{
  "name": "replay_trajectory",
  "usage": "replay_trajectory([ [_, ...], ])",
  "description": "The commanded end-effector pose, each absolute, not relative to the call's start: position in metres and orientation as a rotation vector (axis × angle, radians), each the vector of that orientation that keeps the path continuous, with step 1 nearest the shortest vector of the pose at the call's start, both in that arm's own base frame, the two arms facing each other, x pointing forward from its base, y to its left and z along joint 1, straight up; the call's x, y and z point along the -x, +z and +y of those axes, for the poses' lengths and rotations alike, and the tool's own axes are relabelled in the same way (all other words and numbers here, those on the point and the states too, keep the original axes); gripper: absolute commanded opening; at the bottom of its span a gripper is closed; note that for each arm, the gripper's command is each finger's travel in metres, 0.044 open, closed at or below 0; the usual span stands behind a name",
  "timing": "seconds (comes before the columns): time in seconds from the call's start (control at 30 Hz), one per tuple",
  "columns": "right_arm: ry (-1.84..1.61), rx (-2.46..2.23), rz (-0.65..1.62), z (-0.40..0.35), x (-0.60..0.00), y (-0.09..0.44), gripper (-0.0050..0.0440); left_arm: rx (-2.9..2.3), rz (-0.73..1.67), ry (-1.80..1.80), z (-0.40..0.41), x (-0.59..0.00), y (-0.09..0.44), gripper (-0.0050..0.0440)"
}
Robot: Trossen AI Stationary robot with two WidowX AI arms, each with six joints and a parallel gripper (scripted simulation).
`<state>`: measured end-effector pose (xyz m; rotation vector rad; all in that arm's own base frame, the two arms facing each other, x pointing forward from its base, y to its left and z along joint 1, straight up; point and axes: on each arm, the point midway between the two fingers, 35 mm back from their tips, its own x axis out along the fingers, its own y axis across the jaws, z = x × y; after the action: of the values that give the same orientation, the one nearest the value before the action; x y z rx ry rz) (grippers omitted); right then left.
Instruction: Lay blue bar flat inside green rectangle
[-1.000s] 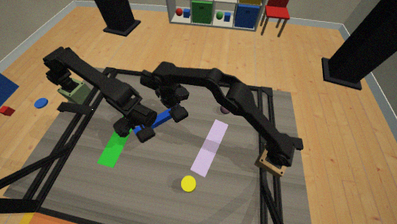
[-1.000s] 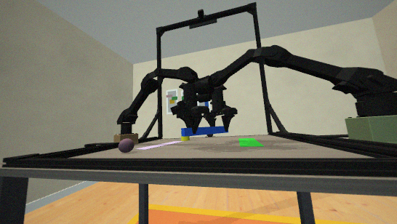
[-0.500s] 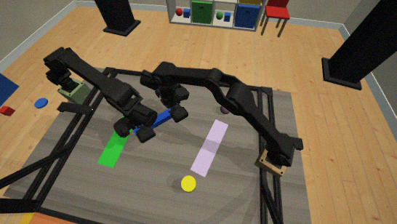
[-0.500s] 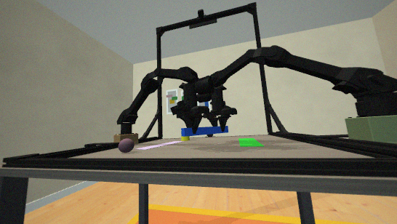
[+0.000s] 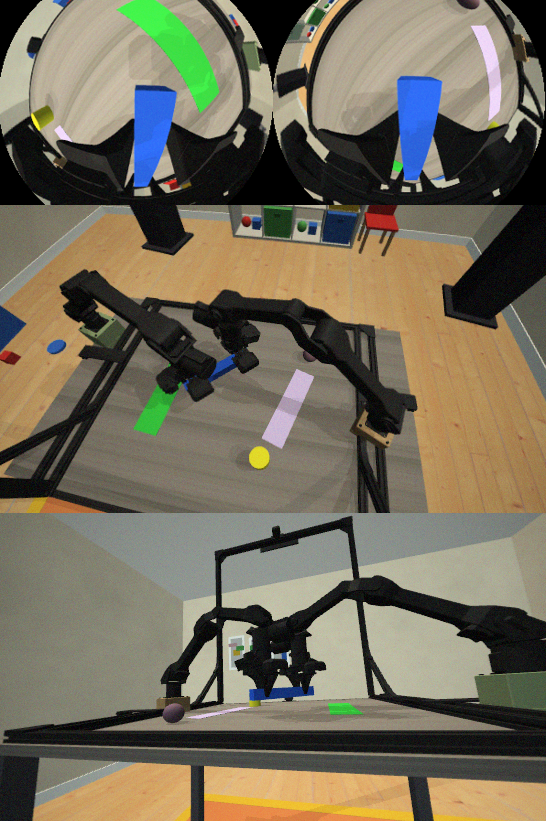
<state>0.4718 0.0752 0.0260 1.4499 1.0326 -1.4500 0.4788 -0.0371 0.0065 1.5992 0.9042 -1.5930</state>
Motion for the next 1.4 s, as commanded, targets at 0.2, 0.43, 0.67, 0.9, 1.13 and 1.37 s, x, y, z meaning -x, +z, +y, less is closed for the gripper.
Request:
replay_trajectory([
  [0.2, -1.452, -1.452, 1.031, 0.075, -0.472, 0.026, 0.024, -1.597, 0.901, -1.597, -0.037, -0.479, 0.006, 0.0],
  [0.43, -1.452, -1.452, 1.031, 0.075, -0.472, 0.026, 0.036, -1.597, 0.901, -1.597, -0.037, -0.479, 0.006, 0.0],
  [0.67, -1.452, -1.452, 1.031, 0.075, -0.472, 0.026, 0.044, -1.597, 0.901, -1.597, -0.037, -0.479, 0.006, 0.0],
  [0.9, -1.402, -1.528, 1.085, 0.076, -0.472, 0.043, 0.044, -1.597, 0.901, -1.597, -0.037, -0.479, 0.006, 0.0],
  [1.13, -1.343, -1.601, 1.137, 0.075, -0.472, 0.061, 0.044, -1.597, 0.901, -1.597, -0.037, -0.479, 0.006, 0.0],
  [1.37, -1.179, -1.563, 1.131, 0.071, -0.475, 0.08, 0.044, -1.597, 0.901, -1.597, -0.037, -0.479, 0.006, 0.0],
])
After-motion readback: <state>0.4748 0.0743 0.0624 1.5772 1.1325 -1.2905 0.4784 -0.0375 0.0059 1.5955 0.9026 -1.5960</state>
